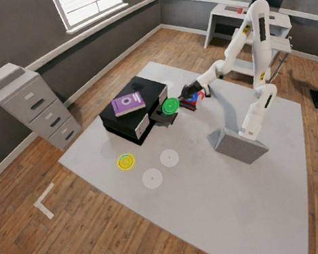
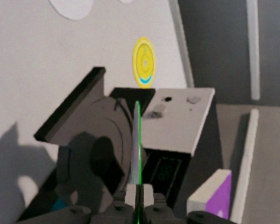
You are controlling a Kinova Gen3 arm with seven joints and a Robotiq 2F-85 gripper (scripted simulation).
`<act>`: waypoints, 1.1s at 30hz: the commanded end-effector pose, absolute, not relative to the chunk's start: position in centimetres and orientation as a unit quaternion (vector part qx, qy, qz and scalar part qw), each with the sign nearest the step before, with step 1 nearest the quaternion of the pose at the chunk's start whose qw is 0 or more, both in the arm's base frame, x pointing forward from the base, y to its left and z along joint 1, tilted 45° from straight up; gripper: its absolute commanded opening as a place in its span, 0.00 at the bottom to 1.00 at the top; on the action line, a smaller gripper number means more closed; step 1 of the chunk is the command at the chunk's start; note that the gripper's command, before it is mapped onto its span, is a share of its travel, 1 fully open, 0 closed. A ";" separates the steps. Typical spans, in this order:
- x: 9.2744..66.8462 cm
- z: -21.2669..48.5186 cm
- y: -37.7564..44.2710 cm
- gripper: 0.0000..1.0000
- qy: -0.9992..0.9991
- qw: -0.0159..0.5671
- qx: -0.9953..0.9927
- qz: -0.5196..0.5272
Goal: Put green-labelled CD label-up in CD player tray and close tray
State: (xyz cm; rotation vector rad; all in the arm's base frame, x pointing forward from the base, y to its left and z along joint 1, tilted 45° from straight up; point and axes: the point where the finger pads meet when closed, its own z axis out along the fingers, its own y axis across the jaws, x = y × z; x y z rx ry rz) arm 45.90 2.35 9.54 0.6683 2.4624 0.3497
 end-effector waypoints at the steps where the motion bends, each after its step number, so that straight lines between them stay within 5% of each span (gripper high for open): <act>1: 45.9 9.6 2.4 0.11 0.918 0.280 0.249 0.131; 33: 48.8 5.9 3.2 0.11 0.918 0.280 0.249 0.131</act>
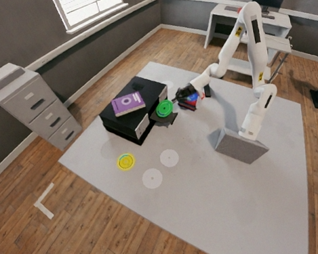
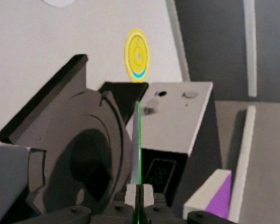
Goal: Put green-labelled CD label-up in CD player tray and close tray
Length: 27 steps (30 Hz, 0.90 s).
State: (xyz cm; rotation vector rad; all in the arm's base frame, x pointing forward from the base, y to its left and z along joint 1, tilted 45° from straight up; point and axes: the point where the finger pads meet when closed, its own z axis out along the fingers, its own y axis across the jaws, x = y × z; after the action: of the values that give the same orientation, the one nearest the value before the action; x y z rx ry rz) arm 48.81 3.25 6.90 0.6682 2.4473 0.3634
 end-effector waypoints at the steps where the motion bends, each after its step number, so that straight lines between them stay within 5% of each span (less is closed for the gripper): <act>1: 49.0 5.7 3.3 0.11 0.918 0.280 0.249 0.131; 27: 49.6 4.9 3.4 0.11 0.918 0.280 0.249 0.131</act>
State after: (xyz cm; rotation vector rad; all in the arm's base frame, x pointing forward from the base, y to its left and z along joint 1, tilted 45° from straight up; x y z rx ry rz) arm 49.56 3.34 4.84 0.6684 2.4624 0.3495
